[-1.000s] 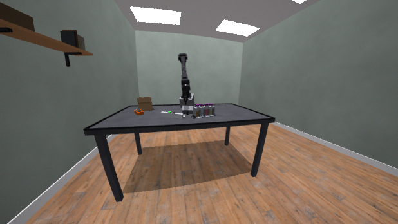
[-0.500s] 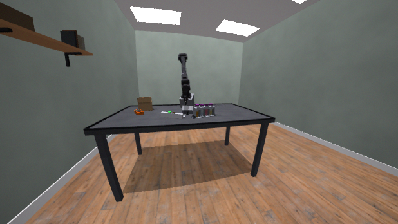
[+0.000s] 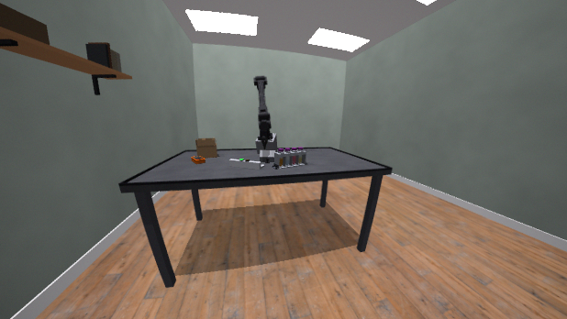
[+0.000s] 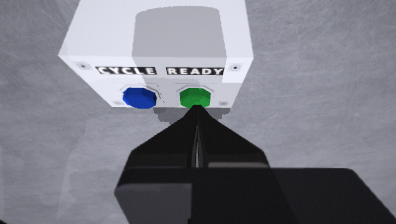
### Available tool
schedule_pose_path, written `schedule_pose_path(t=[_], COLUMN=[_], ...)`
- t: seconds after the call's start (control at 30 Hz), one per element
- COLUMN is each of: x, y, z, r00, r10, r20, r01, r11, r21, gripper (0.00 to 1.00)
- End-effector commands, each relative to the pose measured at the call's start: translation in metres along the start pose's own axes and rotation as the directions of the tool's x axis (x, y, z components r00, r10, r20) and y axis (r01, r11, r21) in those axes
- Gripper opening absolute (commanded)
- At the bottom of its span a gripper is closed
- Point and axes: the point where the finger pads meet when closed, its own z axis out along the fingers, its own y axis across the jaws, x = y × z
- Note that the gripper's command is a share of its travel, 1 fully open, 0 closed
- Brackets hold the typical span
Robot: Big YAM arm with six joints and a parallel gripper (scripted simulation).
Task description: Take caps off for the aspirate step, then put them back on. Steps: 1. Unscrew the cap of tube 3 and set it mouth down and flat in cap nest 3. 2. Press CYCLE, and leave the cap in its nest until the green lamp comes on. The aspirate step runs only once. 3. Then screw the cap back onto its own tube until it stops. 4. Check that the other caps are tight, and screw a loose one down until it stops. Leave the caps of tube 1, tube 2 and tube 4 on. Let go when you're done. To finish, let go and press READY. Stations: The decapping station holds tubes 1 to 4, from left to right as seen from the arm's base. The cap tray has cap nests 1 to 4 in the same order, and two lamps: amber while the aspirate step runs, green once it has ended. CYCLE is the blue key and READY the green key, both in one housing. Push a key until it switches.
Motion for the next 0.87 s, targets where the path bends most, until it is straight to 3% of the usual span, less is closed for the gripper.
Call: schedule_pose_path(t=[0.0, 0.43, 0.83], x=[-0.01, -0.018, -0.002], y=[0.005, 0.006, 0.005], z=[-0.001, -0.004, 0.01], r00=[1.0, 0.999, 1.0], r10=[-0.002, -0.004, -0.02], r20=[0.024, 0.036, 0.006], r01=[0.002, 0.004, 0.02], r11=[1.0, 1.0, 1.0], r21=[-0.004, -0.005, -0.004], gripper=[0.0, 0.0, 0.0])
